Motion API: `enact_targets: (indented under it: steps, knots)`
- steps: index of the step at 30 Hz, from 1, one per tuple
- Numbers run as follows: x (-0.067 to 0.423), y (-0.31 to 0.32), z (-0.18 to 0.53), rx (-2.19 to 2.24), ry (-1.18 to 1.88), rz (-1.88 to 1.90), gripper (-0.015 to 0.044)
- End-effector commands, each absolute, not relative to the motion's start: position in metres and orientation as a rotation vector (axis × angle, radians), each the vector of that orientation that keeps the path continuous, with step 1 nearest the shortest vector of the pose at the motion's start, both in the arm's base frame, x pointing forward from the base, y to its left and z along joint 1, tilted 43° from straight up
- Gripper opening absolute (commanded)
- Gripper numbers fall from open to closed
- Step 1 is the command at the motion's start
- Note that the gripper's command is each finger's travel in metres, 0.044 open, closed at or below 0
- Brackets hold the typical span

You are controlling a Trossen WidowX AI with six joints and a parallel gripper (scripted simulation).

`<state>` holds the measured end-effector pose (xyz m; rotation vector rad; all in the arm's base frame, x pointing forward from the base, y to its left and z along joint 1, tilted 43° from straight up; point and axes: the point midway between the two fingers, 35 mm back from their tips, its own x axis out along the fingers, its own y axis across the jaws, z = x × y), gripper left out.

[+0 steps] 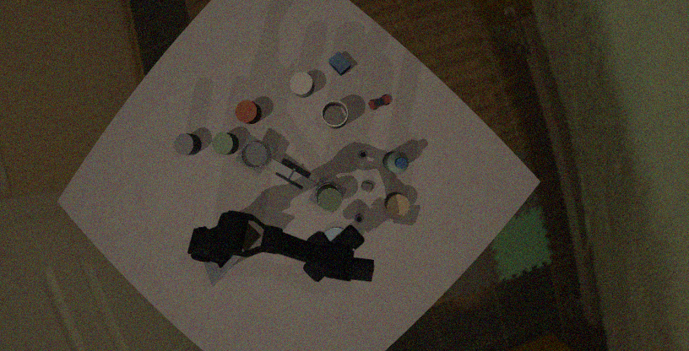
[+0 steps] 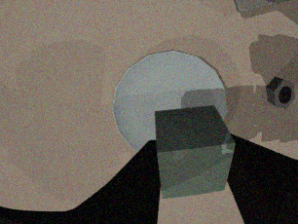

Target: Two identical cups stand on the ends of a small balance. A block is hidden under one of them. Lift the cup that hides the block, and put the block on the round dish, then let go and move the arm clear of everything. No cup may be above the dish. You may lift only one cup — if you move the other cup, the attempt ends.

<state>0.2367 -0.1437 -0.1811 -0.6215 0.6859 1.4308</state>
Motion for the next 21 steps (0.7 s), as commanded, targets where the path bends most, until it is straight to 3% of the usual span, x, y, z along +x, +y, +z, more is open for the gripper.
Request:
enact_targets:
  steps: [1, 21]
  knots:
    - [0.232, -0.147, -0.19, -0.635, 0.676, 1.434, 0.0]
    - [0.234, -0.114, -0.226, -0.634, 0.673, 1.434, 0.0]
